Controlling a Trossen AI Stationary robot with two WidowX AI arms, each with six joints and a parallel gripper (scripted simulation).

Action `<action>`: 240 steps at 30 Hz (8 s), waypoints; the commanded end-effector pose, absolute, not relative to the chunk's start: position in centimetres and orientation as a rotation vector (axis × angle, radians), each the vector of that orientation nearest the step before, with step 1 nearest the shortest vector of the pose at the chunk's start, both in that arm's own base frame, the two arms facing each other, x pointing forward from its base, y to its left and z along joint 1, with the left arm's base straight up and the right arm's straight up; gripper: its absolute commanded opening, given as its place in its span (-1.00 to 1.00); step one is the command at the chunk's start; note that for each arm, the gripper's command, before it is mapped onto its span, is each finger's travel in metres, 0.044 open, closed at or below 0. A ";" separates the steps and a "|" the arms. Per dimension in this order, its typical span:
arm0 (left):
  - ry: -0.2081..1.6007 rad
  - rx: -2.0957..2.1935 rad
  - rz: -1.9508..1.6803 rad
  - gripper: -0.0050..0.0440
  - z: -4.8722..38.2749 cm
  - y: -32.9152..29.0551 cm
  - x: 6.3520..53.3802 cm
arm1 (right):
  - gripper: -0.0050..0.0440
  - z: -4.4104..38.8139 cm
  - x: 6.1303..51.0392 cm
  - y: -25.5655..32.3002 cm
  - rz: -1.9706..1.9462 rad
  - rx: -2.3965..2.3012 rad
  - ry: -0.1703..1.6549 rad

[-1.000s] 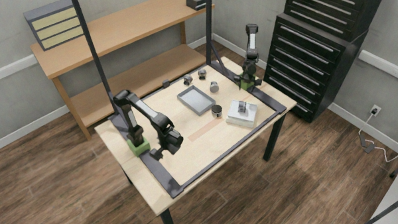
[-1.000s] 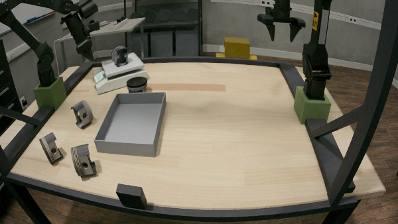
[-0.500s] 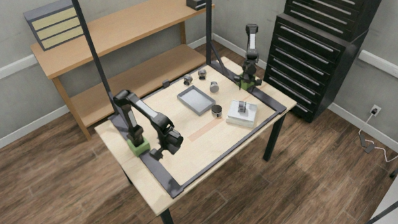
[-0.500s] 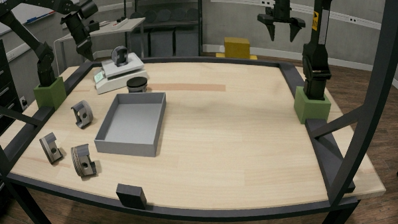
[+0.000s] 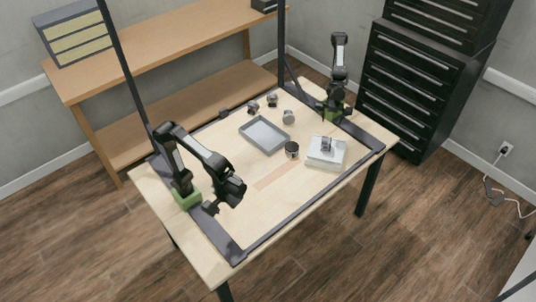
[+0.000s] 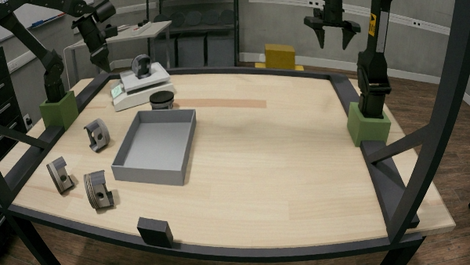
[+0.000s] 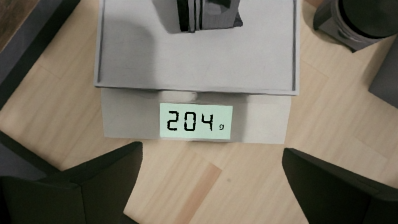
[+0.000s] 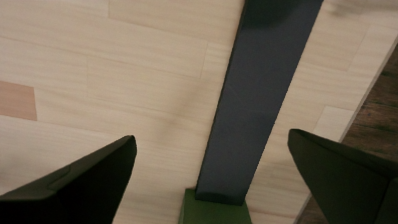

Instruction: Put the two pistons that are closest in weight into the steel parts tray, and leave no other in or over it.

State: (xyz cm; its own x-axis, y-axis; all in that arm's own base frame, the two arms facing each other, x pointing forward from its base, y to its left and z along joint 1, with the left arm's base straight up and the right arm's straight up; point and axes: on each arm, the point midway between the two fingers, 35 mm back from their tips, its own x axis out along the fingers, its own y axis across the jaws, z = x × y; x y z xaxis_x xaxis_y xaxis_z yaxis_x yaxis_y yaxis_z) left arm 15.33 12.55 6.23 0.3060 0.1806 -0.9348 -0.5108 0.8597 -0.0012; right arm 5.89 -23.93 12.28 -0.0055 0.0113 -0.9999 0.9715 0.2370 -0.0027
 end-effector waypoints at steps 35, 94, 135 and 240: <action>1.212 -0.358 0.490 0.75 8.3 13.8 16.8 | 0.84 13.1 6.1 -24.4 -1.034 1.013 1.299; 1.625 -0.029 0.032 0.75 11.5 17.2 30.3 | 0.84 13.1 6.1 -24.4 -1.034 1.013 1.299; 1.649 0.717 -0.743 0.75 11.6 17.2 30.3 | 0.84 13.1 6.1 -24.4 -1.034 1.013 1.299; 1.633 0.744 -0.742 -0.15 7.7 17.8 29.0 | 0.84 13.1 6.1 -24.4 -1.034 1.013 1.299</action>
